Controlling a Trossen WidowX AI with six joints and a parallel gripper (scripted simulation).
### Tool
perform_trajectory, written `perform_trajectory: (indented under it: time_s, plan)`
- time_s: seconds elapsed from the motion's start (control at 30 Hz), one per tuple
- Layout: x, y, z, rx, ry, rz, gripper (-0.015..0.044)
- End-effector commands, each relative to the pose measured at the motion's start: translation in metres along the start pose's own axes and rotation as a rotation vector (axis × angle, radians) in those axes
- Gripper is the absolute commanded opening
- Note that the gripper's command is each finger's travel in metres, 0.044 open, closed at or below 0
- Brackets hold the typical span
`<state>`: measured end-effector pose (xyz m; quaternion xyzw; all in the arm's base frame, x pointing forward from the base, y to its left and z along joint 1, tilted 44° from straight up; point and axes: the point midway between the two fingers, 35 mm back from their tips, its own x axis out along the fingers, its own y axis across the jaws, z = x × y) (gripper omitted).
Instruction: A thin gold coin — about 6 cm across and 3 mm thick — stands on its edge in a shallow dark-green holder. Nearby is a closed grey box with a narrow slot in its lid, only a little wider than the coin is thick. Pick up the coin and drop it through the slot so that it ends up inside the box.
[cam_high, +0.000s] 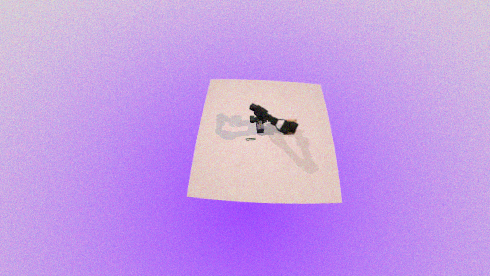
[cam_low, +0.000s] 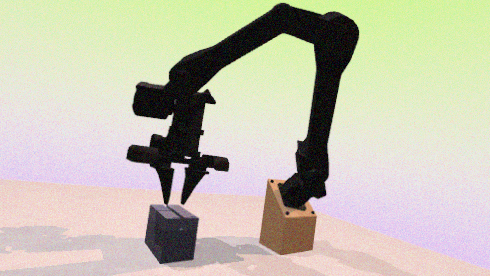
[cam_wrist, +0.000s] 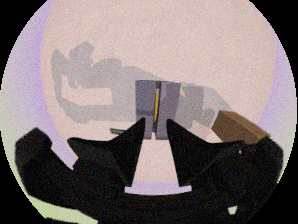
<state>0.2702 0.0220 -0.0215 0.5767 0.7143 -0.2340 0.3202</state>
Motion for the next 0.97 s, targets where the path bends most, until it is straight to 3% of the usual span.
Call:
perform_trajectory:
  time_s: [0.0,0.17,0.43,0.53,0.93]
  plan:
    - [0.0,0.0,0.0,-0.002,0.0,0.0,0.0161]
    - [0.0,0.0,0.0,-0.002,0.0,0.0,0.0161]
    - [-0.02,0.0,0.0,0.0,-0.001,-0.001,0.0371]
    - [-0.051,-0.003,-0.001,0.006,0.006,-0.004,0.044]
    - [-0.06,-0.004,-0.002,0.008,0.009,-0.005,0.044]
